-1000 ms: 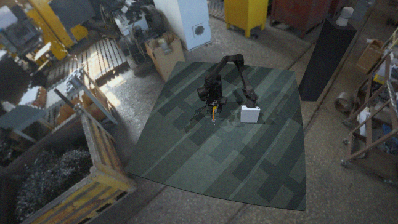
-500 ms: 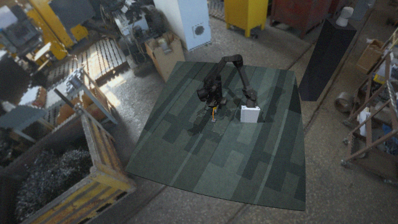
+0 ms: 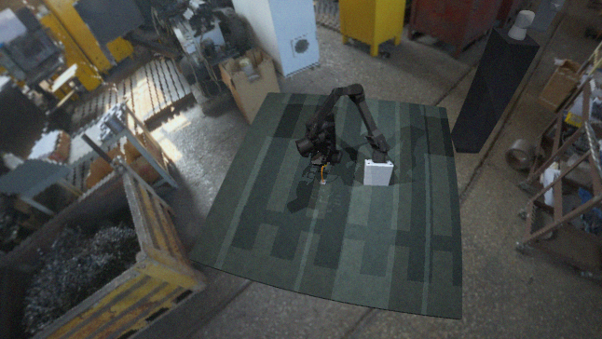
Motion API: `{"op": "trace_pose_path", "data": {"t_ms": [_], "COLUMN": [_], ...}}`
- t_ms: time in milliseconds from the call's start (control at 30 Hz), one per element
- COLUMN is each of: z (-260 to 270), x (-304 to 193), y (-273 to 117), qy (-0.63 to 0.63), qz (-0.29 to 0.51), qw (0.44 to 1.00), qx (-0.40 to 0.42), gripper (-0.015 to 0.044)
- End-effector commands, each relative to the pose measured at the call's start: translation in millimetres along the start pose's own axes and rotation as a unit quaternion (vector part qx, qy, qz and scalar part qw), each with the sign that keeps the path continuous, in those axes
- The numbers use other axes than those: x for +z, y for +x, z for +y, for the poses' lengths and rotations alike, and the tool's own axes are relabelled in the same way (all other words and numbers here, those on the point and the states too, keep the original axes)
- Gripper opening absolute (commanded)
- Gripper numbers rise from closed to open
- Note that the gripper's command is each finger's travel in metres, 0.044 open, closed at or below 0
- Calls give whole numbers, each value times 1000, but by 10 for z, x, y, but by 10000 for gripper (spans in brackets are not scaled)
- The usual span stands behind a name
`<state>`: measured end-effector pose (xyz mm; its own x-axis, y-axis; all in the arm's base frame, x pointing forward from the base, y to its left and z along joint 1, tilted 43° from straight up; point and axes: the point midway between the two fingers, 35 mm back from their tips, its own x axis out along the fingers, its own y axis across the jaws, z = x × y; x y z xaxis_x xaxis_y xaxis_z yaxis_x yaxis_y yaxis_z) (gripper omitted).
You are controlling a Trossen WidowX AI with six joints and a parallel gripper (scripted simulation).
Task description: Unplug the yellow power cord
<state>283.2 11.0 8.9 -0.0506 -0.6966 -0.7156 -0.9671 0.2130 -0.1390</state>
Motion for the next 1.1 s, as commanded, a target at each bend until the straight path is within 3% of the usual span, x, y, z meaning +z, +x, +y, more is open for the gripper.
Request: {"op": "trace_pose_path", "data": {"t_ms": [0, 367, 400, 567, 1067], "z": [-27, -14, 3, 3, 3], "x": [202, 381, 185, 185, 189], "y": [-80, -116, -15, -15, -131], "qy": [-1, -1, 1, 1, -2], "qz": [-20, -20, -2, -2, -18], "qw": [1000, 1000, 1000, 1000, 1000], "qx": [-6, -6, 4, 4, -6], "gripper": [0, 0, 26, 157, 160]}}
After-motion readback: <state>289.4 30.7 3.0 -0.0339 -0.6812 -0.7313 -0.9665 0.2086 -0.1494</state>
